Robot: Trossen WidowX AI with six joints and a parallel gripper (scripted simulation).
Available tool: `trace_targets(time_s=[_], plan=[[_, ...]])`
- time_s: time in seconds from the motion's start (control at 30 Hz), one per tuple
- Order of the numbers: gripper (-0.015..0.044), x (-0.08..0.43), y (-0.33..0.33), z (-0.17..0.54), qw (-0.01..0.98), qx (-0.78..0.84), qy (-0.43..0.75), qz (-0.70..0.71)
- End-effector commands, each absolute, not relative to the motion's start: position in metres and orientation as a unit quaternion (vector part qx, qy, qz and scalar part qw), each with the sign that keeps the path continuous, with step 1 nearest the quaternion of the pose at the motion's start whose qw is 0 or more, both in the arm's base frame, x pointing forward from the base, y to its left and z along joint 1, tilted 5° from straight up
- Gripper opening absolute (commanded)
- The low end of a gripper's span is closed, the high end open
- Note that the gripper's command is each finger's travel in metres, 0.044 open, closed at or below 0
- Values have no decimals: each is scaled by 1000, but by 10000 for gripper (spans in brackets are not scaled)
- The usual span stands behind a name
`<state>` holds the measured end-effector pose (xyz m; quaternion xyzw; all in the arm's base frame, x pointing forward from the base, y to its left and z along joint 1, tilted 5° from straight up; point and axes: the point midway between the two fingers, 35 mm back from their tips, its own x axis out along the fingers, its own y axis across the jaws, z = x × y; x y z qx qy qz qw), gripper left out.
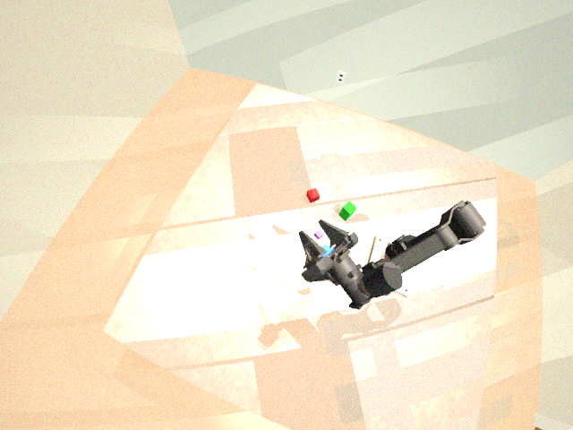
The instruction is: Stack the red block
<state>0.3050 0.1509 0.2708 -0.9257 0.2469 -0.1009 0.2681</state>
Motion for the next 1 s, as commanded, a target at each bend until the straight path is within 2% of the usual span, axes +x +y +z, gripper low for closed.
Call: trace_targets(time_s=[0.0,0.03,0.57,0.97], plan=[[426,306,151,271,269,-925,246,-102],[440,309,150,271,273,-924,245,-104],[440,406,126,254,431,-871,216,-95],[440,457,82,213,586,-766,259,-38]])
